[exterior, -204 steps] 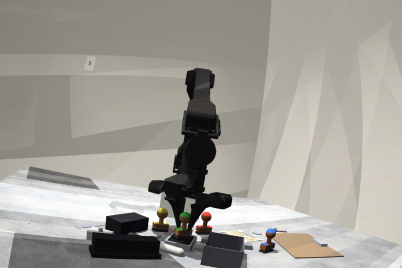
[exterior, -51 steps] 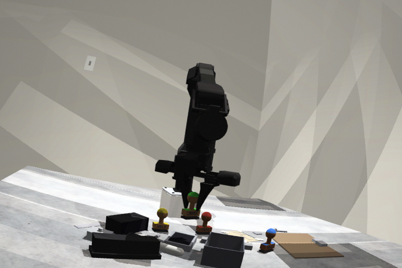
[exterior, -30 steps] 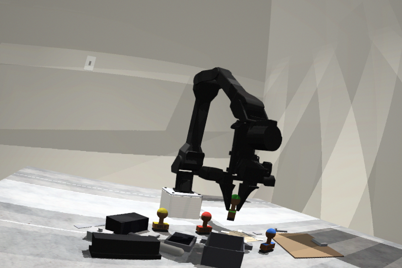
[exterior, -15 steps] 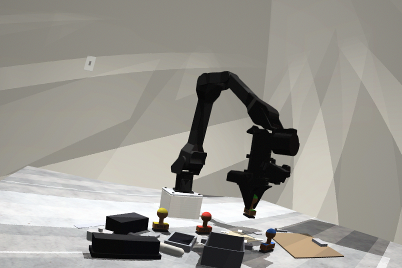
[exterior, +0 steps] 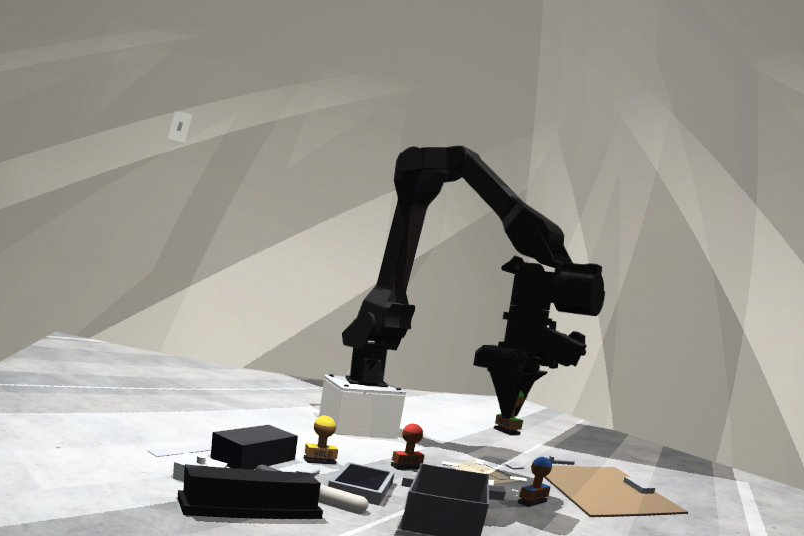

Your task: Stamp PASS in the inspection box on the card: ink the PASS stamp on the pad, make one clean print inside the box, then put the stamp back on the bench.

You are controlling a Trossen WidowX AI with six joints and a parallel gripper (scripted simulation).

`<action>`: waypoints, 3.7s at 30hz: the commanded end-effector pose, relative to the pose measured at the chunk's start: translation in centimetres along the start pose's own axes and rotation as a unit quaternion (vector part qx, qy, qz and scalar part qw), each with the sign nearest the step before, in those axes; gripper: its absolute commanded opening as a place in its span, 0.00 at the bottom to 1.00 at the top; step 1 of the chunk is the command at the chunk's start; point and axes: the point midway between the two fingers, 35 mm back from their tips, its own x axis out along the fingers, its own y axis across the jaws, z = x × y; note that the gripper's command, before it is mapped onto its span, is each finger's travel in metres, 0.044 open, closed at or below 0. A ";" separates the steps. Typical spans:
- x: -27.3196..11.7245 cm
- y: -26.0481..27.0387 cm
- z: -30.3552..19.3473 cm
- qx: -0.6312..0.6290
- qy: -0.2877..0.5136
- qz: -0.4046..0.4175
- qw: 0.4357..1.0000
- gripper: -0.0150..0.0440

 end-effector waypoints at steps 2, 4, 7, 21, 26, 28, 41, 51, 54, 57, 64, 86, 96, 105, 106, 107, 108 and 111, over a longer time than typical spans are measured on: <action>0.4 0.1 0.0 -0.004 0.001 0.001 1.000 0.25; 0.6 0.1 0.0 -0.003 0.001 0.001 1.000 0.25; 0.8 0.1 0.0 -0.003 0.001 0.001 1.000 0.25; 1.7 0.1 0.0 -0.003 0.001 0.001 1.000 0.25; 2.0 0.1 0.1 -0.003 0.001 0.001 1.000 0.25; 2.2 0.1 0.1 -0.003 0.001 0.001 1.000 0.25; 3.0 0.1 0.1 -0.002 0.001 0.001 1.000 0.25; 3.7 0.1 0.1 -0.002 0.000 0.001 1.000 0.25; 3.9 0.1 0.0 -0.002 0.000 0.001 1.000 0.25; 4.1 0.1 0.0 -0.002 0.000 0.001 1.000 0.25; 4.6 0.1 0.0 -0.001 0.000 0.001 1.000 0.25; 6.0 0.1 -0.1 0.000 0.000 0.001 1.000 0.25; 6.5 0.1 -0.2 0.000 0.000 0.001 1.000 0.25; 6.6 0.1 -0.2 0.002 0.000 0.001 1.000 0.25; 6.6 0.1 -0.2 0.003 0.000 0.001 1.000 0.25; 6.6 0.1 -0.2 0.003 0.000 0.001 1.000 0.25; 6.6 0.1 -0.2 0.003 0.000 0.001 1.000 0.25; 6.7 0.1 -0.2 0.003 0.000 0.001 1.000 0.25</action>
